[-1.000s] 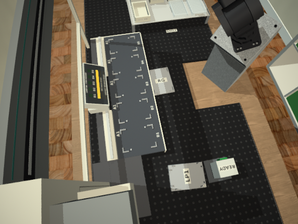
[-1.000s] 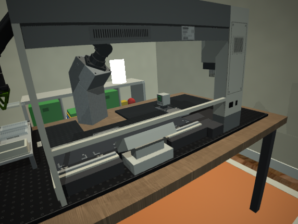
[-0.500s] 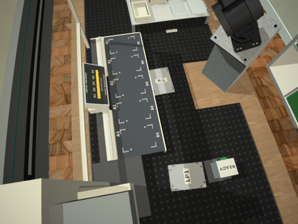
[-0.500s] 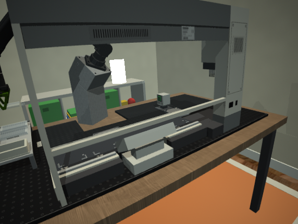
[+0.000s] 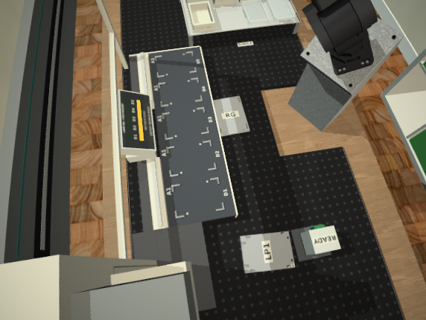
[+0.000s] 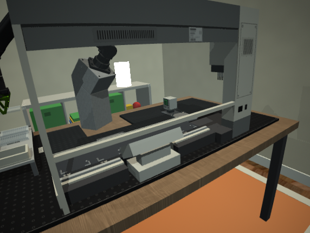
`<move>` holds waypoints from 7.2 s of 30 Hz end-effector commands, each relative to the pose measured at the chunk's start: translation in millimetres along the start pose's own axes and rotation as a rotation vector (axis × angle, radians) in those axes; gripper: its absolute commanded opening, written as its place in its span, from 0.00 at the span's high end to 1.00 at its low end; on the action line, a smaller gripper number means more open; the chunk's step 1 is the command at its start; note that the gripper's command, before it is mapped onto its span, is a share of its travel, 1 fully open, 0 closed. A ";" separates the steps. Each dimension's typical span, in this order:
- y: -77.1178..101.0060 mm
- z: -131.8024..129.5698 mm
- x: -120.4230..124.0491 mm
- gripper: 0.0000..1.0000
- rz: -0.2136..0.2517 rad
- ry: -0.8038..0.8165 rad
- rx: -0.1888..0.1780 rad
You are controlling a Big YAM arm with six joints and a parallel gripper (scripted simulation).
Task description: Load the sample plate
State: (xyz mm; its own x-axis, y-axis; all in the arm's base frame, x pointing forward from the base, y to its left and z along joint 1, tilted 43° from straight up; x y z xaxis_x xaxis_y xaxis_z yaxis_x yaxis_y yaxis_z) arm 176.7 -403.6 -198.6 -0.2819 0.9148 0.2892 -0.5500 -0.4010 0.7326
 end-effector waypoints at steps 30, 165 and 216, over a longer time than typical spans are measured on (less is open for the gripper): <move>9.8 26.8 116.2 1.00 -0.031 0.019 0.001; 13.1 188.2 118.9 1.00 -0.020 0.210 -0.005; 13.2 188.4 118.7 1.00 -0.022 0.845 0.001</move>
State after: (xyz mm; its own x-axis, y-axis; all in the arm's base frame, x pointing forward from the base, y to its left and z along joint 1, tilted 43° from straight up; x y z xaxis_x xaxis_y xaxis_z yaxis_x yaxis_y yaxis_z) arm 294.3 -284.1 -40.6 -0.7755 0.5655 -0.2808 -0.5534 -0.3946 0.7335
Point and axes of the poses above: the point where the finger pads meet when closed, its own y axis back along the fingers, its own z axis across the jaws, x = y × z, the point moved 5 cm from there along y, back along the fingers, and after that the axes turned 7 degrees about y, right-handed, at the moved point
